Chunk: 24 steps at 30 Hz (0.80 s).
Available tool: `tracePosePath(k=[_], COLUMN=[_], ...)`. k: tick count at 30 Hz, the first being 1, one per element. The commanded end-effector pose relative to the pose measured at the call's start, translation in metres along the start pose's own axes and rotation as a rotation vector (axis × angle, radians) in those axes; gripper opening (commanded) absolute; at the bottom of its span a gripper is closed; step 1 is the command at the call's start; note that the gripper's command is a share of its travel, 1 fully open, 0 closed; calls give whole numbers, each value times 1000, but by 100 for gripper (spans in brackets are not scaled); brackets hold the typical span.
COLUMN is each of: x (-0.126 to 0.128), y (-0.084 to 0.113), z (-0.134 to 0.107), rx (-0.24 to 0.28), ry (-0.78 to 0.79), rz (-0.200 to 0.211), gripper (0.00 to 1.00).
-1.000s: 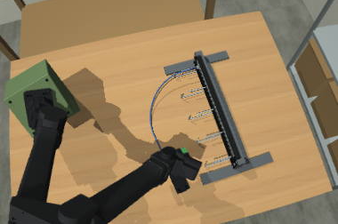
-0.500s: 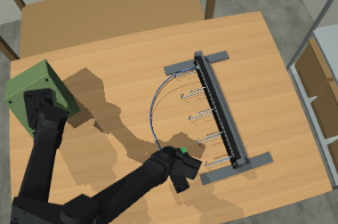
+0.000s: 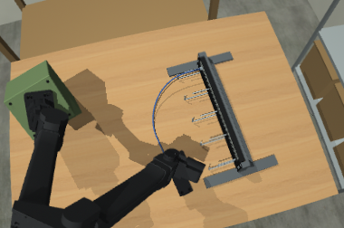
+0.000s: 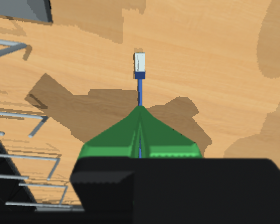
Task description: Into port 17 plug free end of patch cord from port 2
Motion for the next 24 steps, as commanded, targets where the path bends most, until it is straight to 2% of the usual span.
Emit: tracePosePath(k=[1,24], x=[-3,-1], y=[-8,-7], z=[-1,-3], rx=[8,5], ry=[-12,-4], rz=[-23,-16], gripper=[0,0])
Point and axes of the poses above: the point where the finger pads meet when closed, its own y axis back along the fingers, its own x axis across the jaws, z = x × y, the point moved 10 cm from there along y, back along the fingers, and after that the axes turned 1 degree about -y, right-handed, at the moved point
